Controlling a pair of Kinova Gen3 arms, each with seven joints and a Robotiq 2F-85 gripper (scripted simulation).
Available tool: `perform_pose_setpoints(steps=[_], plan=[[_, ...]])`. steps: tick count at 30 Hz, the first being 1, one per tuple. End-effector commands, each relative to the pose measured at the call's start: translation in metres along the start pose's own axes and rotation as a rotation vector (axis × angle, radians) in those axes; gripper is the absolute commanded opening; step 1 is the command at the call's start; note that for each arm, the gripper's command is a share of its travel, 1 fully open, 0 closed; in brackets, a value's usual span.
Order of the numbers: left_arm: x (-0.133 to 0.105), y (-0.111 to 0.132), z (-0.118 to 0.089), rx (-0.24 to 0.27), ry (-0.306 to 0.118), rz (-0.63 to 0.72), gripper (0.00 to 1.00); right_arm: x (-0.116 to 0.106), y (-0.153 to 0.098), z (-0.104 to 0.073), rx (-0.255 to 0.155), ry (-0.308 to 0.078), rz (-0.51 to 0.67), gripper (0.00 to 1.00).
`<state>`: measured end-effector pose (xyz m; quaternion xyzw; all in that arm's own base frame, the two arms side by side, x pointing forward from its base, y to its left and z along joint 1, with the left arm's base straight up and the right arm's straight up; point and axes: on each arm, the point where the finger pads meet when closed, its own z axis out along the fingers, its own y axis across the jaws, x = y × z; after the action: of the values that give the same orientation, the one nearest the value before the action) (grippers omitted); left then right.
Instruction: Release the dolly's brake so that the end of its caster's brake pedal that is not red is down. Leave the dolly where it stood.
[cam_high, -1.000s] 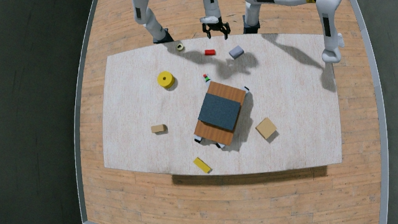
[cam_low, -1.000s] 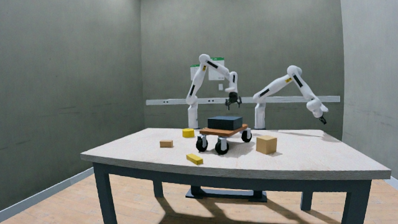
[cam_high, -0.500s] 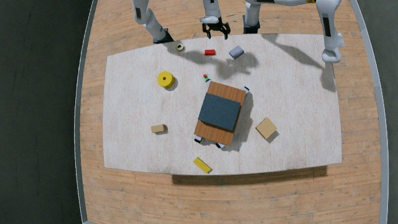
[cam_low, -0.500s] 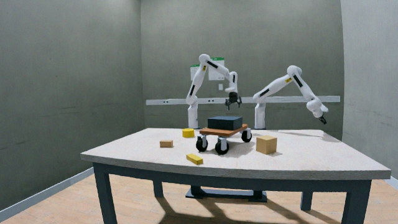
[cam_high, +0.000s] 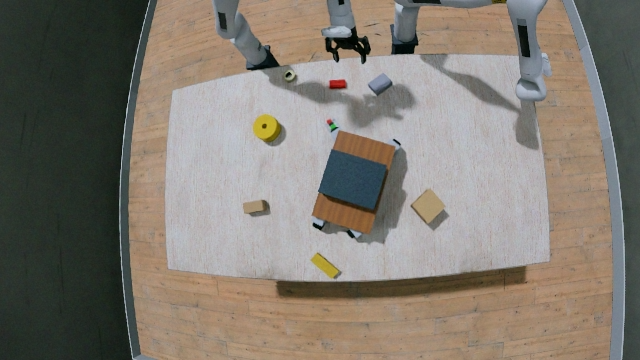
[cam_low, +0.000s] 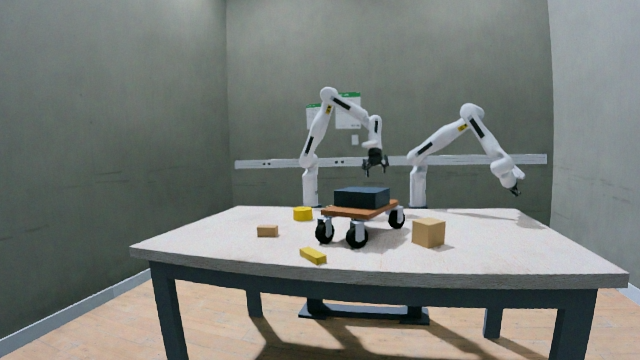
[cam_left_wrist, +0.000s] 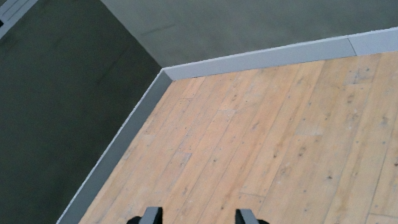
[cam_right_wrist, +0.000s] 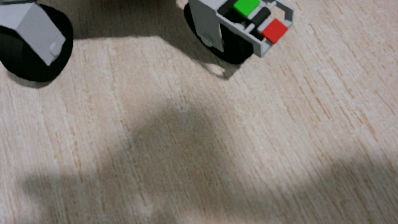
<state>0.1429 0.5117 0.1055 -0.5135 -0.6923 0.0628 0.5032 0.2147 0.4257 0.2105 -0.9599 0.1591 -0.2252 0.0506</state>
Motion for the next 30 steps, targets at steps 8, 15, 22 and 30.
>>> perform_pose_setpoints(steps=[8, 15, 22, 30], plan=[[-0.043, -0.027, -0.059, -0.054, -0.072, -0.019, 0.017, 0.000, -0.001, -0.001, 0.002, 0.000, 0.001, 1.000], [-0.099, -0.058, -0.131, -0.128, -0.172, -0.046, 0.017, 0.000, -0.001, -0.001, 0.002, 0.000, 0.001, 1.000], [-0.149, -0.087, -0.197, -0.185, -0.251, -0.066, 0.017, 0.000, -0.001, -0.001, 0.002, 0.000, 0.001, 1.000], [-0.207, -0.120, -0.272, -0.273, -0.372, -0.099, 0.017, 0.000, -0.001, -0.001, 0.002, 0.000, 0.001, 1.000]])
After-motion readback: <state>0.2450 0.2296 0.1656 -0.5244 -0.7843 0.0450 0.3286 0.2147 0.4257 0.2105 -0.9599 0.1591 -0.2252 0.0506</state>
